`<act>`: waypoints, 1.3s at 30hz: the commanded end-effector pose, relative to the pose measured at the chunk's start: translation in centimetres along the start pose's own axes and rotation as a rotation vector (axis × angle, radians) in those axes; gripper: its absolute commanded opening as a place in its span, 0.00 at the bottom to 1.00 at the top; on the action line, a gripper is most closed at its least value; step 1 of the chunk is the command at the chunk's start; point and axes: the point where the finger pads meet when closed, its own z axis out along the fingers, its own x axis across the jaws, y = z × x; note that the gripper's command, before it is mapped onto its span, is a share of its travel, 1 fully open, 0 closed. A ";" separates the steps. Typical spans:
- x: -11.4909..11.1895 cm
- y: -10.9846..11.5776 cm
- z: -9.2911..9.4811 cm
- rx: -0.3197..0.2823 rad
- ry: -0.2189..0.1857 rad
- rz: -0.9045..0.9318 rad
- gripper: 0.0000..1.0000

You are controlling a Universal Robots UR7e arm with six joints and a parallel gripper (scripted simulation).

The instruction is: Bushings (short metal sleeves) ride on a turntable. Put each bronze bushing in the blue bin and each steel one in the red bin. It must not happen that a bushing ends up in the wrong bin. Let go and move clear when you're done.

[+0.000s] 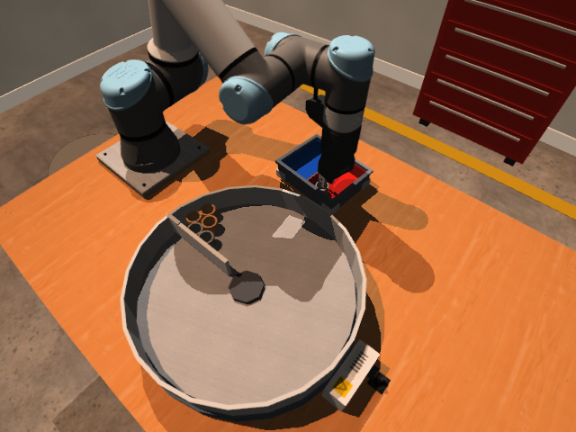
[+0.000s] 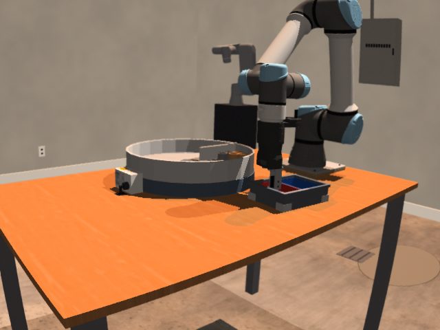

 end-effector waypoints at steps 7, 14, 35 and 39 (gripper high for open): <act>0.0 0.0 -0.3 -0.001 0.001 0.000 0.42; 0.0 0.0 -0.5 -0.001 0.001 0.000 0.42; 0.0 0.0 -5.6 -0.001 0.001 0.000 0.42; 0.0 0.0 -6.8 -0.001 0.001 0.000 0.42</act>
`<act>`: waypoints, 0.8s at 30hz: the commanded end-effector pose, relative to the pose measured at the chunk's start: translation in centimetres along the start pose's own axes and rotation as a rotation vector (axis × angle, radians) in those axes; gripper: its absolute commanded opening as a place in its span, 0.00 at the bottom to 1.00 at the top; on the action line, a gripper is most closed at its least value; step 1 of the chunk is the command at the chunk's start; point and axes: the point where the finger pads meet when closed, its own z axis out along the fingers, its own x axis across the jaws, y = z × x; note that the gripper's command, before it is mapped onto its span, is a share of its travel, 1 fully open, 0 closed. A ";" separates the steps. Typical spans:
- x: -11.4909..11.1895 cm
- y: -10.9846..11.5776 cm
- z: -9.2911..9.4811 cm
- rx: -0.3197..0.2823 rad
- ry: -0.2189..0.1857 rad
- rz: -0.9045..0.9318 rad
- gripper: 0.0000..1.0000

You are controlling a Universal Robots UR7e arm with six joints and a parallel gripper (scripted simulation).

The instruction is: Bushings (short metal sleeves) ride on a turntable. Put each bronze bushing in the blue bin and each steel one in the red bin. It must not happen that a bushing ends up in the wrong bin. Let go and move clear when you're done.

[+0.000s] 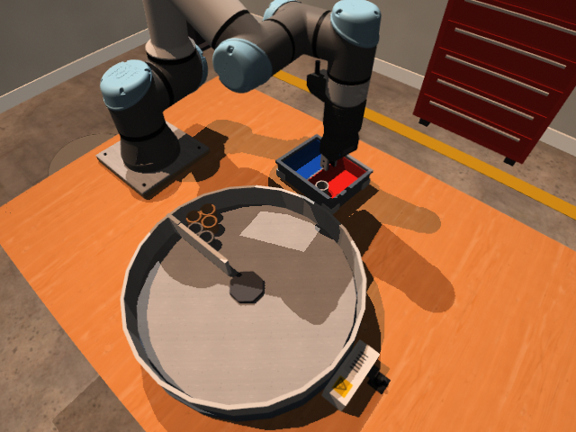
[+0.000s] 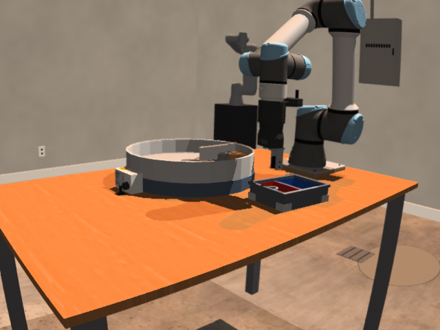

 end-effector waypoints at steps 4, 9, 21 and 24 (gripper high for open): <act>0.0 0.0 -5.8 0.001 0.000 0.000 0.42; 0.0 0.0 -7.1 0.001 0.000 0.000 0.42; 0.0 0.0 -7.1 0.001 0.000 0.000 0.42; 0.0 0.0 -7.1 0.001 0.000 0.000 0.42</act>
